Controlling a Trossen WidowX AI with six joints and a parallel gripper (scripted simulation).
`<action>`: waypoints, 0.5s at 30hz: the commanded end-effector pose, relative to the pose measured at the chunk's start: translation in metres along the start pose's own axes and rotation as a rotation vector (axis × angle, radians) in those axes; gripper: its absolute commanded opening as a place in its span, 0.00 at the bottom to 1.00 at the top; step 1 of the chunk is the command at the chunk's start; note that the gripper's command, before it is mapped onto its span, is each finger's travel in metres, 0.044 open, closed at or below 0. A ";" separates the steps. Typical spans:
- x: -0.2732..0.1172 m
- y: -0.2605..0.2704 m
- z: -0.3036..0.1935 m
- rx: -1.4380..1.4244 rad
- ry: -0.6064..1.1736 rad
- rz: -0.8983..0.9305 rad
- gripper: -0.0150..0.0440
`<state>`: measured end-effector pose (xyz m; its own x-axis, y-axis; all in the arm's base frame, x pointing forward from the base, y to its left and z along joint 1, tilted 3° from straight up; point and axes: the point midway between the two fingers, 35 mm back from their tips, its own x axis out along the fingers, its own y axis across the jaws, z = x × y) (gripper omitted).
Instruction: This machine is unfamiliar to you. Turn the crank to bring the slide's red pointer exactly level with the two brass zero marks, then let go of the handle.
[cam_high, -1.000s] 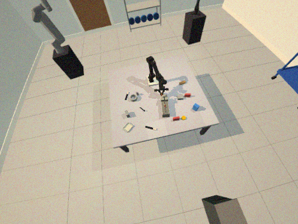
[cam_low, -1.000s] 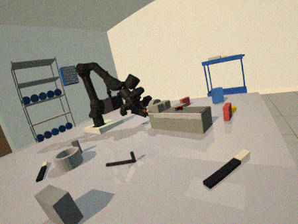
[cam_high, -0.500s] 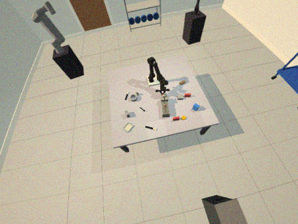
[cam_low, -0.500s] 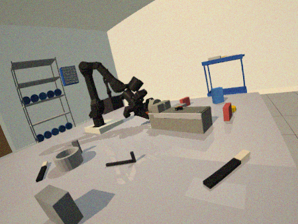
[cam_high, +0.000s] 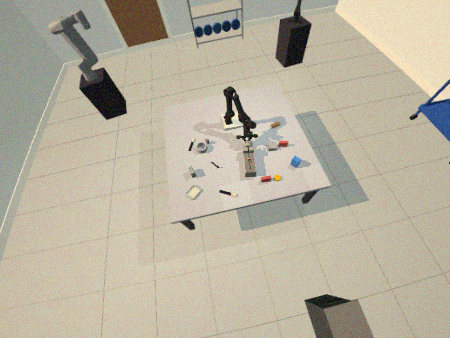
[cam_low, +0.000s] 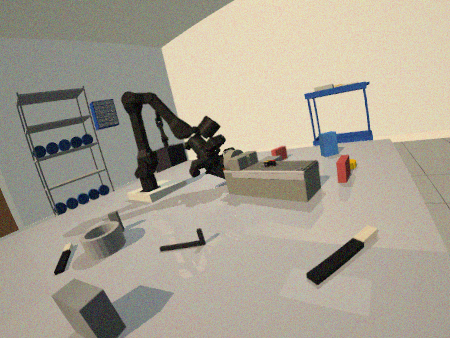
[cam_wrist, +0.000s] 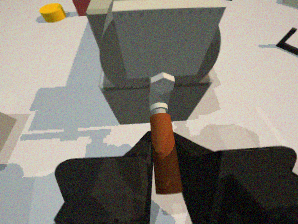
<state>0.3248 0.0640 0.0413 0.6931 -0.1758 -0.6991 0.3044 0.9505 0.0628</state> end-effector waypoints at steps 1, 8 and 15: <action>0.000 0.009 0.000 -0.004 0.006 0.020 0.25; -0.001 0.013 0.001 -0.004 0.006 0.020 0.25; -0.002 0.015 0.002 -0.004 0.006 0.020 0.25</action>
<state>0.3266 0.0697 0.0425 0.6885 -0.1796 -0.7027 0.3072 0.9498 0.0582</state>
